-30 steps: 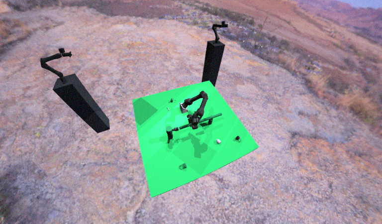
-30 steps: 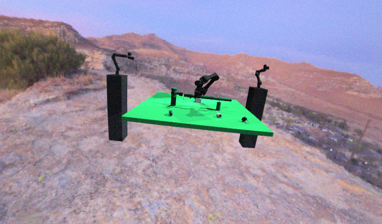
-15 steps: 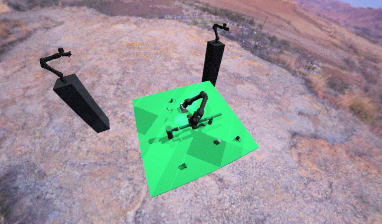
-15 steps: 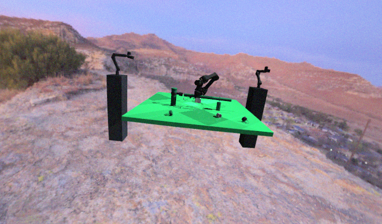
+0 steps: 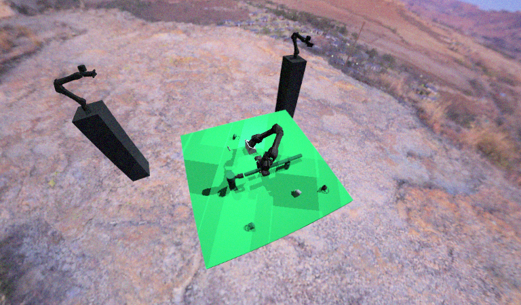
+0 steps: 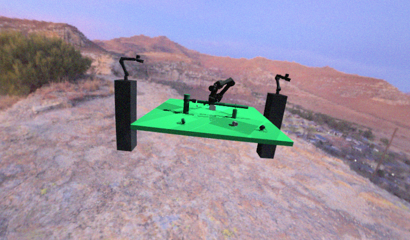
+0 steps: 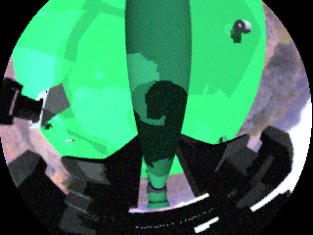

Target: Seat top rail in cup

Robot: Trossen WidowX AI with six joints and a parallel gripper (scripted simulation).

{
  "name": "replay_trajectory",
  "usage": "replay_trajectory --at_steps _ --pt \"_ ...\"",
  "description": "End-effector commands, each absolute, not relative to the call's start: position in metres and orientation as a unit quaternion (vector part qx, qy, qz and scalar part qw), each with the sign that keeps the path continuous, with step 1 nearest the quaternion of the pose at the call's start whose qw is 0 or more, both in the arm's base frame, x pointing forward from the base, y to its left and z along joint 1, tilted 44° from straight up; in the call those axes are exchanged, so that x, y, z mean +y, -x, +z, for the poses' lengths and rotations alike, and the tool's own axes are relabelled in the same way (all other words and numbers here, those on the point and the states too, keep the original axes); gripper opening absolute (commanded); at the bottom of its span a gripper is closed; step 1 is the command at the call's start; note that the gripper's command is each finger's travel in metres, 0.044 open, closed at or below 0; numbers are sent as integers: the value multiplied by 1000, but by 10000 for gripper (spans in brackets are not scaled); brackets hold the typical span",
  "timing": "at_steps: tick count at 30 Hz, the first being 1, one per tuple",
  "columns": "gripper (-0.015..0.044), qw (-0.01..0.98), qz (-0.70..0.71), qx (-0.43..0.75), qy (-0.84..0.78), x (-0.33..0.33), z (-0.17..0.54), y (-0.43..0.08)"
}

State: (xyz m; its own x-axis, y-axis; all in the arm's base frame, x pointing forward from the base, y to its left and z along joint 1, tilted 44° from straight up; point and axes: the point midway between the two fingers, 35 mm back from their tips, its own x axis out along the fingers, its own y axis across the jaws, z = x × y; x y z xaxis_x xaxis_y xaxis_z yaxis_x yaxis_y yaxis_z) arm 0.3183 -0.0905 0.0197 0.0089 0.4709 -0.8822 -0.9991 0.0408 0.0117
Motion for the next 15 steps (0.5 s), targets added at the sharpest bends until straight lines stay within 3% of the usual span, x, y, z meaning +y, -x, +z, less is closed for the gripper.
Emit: replay_trajectory --at_steps 1,15 --pt "0 618 589 380 355 -96 19 -317" --pt "0 618 592 378 353 -100 12 -316"
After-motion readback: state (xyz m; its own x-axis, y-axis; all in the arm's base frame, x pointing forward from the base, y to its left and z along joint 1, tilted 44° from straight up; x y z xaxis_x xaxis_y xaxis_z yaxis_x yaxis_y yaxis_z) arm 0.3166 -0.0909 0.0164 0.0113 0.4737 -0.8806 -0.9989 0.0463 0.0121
